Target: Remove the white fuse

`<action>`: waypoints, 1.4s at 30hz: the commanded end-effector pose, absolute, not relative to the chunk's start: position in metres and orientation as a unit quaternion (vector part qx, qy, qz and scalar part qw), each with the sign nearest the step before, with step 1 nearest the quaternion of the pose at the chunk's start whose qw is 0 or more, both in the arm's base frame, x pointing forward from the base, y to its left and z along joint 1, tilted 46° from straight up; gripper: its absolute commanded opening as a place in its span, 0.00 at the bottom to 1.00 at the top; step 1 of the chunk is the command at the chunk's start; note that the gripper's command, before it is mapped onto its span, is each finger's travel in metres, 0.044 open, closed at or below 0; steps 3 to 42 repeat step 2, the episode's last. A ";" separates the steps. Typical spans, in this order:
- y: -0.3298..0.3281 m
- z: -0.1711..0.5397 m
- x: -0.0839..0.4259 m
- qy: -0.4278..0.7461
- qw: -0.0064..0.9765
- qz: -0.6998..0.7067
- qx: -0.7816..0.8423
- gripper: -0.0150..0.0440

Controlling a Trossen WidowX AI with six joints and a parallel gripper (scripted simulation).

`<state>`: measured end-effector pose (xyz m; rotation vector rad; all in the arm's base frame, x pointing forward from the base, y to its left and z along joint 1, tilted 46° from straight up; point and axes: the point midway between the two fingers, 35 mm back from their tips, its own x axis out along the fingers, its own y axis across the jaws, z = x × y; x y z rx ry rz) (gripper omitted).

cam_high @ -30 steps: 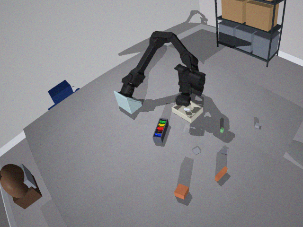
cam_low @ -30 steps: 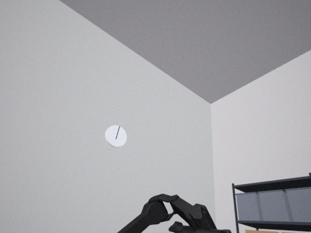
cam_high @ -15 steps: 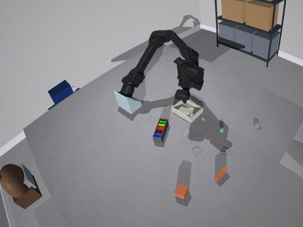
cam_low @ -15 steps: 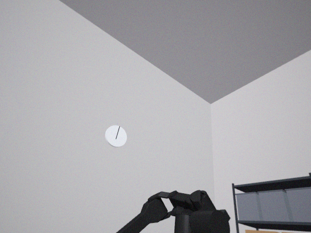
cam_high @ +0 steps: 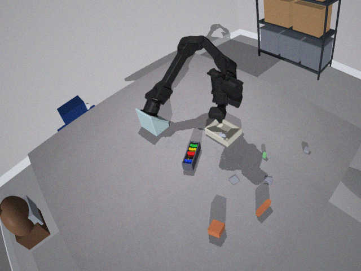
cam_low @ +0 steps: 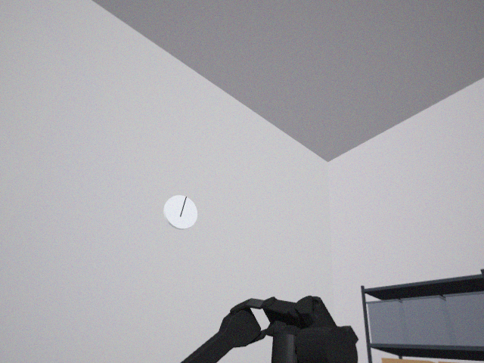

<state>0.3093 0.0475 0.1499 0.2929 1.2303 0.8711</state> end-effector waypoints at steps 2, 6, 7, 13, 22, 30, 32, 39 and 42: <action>0.048 0.150 0.309 0.557 0.719 0.394 0.133 0.81; 0.048 0.150 0.309 0.557 0.719 0.394 0.133 0.81; 0.048 0.150 0.309 0.557 0.719 0.394 0.133 0.81; 0.048 0.150 0.309 0.557 0.719 0.394 0.133 0.81; 0.048 0.150 0.309 0.557 0.719 0.394 0.133 0.81; 0.048 0.150 0.309 0.557 0.719 0.394 0.133 0.81; 0.048 0.150 0.309 0.557 0.719 0.394 0.133 0.81; 0.048 0.150 0.309 0.557 0.719 0.394 0.133 0.81; 0.048 0.150 0.309 0.557 0.719 0.394 0.133 0.81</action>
